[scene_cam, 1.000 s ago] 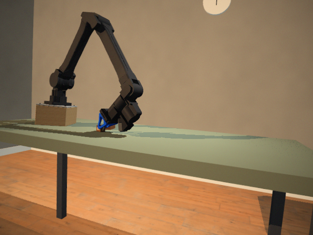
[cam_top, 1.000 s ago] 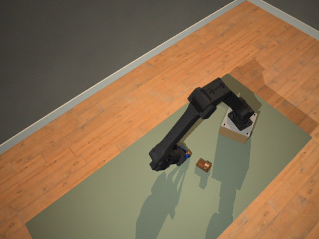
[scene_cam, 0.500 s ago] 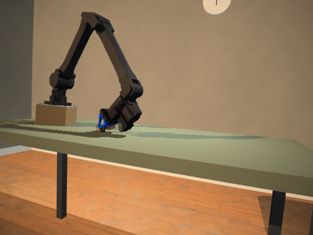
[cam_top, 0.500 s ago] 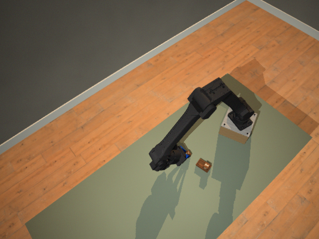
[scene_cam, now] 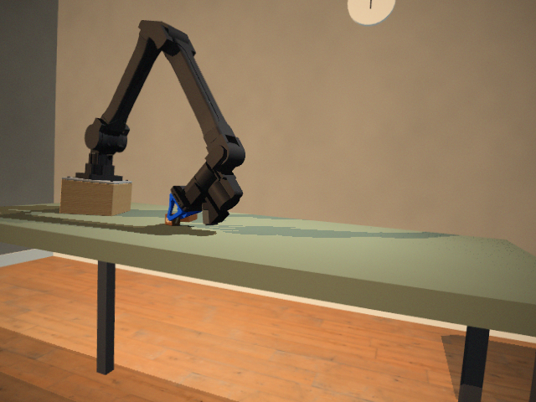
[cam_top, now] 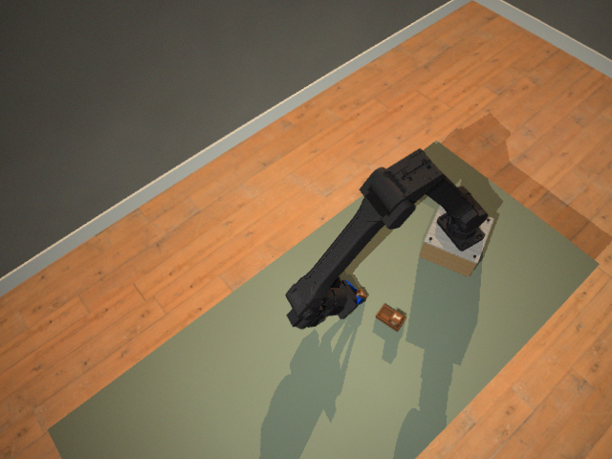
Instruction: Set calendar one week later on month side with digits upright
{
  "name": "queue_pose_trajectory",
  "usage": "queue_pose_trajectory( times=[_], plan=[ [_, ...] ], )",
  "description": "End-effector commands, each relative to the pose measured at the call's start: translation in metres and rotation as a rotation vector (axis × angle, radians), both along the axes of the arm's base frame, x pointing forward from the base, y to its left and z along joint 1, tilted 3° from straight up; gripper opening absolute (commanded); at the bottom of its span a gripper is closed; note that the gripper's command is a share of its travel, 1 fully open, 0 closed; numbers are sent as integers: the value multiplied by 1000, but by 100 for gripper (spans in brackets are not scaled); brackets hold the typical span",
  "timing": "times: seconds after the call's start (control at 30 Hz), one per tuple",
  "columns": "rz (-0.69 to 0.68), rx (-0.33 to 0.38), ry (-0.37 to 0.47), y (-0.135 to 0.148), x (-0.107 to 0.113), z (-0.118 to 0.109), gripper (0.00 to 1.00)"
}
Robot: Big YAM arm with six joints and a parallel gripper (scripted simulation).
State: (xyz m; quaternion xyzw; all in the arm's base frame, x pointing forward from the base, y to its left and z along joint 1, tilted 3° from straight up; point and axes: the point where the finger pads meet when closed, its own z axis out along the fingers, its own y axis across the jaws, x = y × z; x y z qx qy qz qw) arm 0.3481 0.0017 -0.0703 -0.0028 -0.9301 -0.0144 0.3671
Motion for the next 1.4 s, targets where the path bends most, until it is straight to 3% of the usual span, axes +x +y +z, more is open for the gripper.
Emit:
queue_pose_trajectory(
  times=[0.0, 0.53, 0.57, 1.13, 1.37],
  plan=[
    [4, -1, -40, 4, 16, 3, 30],
    [4, -1, -40, 4, 16, 3, 46],
    [4, -1, -40, 4, 16, 3, 65],
    [4, -1, -40, 4, 16, 3, 65],
    [4, -1, -44, 4, 15, 18, 65]
  ],
)
